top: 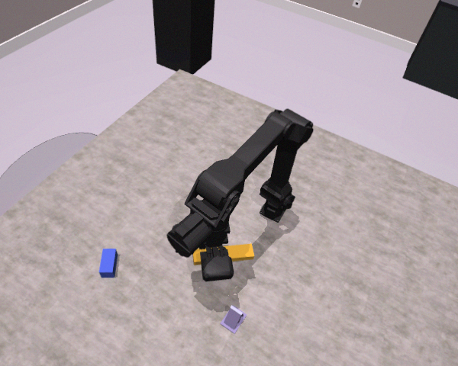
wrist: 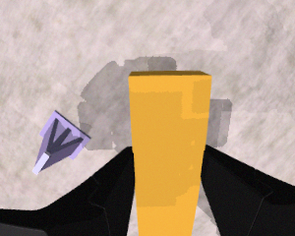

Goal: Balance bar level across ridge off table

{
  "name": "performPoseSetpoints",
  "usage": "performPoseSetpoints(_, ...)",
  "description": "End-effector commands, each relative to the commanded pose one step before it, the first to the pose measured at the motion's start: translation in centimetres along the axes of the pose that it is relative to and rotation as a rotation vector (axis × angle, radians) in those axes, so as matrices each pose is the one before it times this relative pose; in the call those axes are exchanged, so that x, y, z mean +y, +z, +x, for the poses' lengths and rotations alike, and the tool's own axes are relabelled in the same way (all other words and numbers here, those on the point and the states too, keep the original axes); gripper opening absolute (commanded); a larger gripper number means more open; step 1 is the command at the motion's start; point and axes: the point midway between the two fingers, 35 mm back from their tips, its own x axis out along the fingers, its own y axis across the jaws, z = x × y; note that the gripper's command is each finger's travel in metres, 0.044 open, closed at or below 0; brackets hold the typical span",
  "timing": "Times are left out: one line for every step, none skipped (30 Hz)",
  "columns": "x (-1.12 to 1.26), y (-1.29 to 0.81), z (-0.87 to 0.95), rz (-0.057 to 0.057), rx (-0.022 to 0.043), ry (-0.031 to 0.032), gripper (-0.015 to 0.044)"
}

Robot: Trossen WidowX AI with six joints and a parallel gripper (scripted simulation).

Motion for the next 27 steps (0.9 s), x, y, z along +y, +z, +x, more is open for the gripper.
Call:
performPoseSetpoints(1.199,-0.022,-0.149,-0.0914,0.00094,0.00186,0.0000)
performPoseSetpoints(0.367,0.031,-0.021,-0.0278,-0.00001,0.00030,0.0000)
performPoseSetpoints(0.355,0.041,-0.020,-0.0258,-0.00002,0.00029,0.0000)
performPoseSetpoints(0.355,0.045,-0.018,-0.0258,-0.00002,0.00029,0.0000)
performPoseSetpoints(0.356,0.050,-0.016,-0.0258,-0.00003,0.00030,0.0000)
performPoseSetpoints(0.356,0.054,-0.013,-0.0258,-0.00003,0.00030,0.0000)
performPoseSetpoints(0.357,0.059,-0.011,-0.0258,-0.00004,0.00030,0.0000)
performPoseSetpoints(0.357,0.067,-0.011,-0.0247,-0.00004,0.00030,0.0000)
performPoseSetpoints(0.357,0.072,-0.009,-0.0247,-0.00005,0.00030,0.0000)
performPoseSetpoints(0.357,0.076,-0.007,-0.0247,-0.00005,0.00030,0.0000)
performPoseSetpoints(0.357,0.080,-0.004,-0.0247,-0.00005,0.00030,0.0000)
performPoseSetpoints(0.358,0.085,-0.002,-0.0247,-0.00006,0.00030,0.0000)
performPoseSetpoints(0.356,0.091,-0.002,-0.0234,-0.00006,0.00030,0.0000)
performPoseSetpoints(0.356,0.095,0.000,-0.0235,-0.00006,0.00030,0.0000)
performPoseSetpoints(0.356,0.099,0.003,-0.0235,-0.00007,0.00030,0.0000)
performPoseSetpoints(0.356,0.102,0.005,-0.0235,-0.00007,0.00030,0.0000)
performPoseSetpoints(0.356,0.106,0.007,-0.0235,-0.00007,0.00030,0.0000)
performPoseSetpoints(0.354,0.109,0.007,-0.0219,-0.00008,0.00029,0.0000)
performPoseSetpoints(0.354,0.113,0.009,-0.0219,-0.00008,0.00029,0.0000)
performPoseSetpoints(0.354,0.116,0.011,-0.0219,-0.00008,0.00029,0.0000)
performPoseSetpoints(0.354,0.119,0.014,-0.0219,-0.00009,0.00029,0.0000)
performPoseSetpoints(0.354,0.123,0.016,-0.0219,-0.00009,0.00029,0.0000)
performPoseSetpoints(0.350,0.122,0.015,-0.0201,-0.00009,0.00029,0.0000)
performPoseSetpoints(0.350,0.124,0.017,-0.0201,-0.00009,0.00029,0.0000)
performPoseSetpoints(0.350,0.127,0.019,-0.0201,-0.00009,0.00029,0.0000)
performPoseSetpoints(0.350,0.130,0.022,-0.0201,-0.00009,0.00029,0.0000)
performPoseSetpoints(0.350,0.132,0.024,-0.0201,-0.00010,0.00029,0.0000)
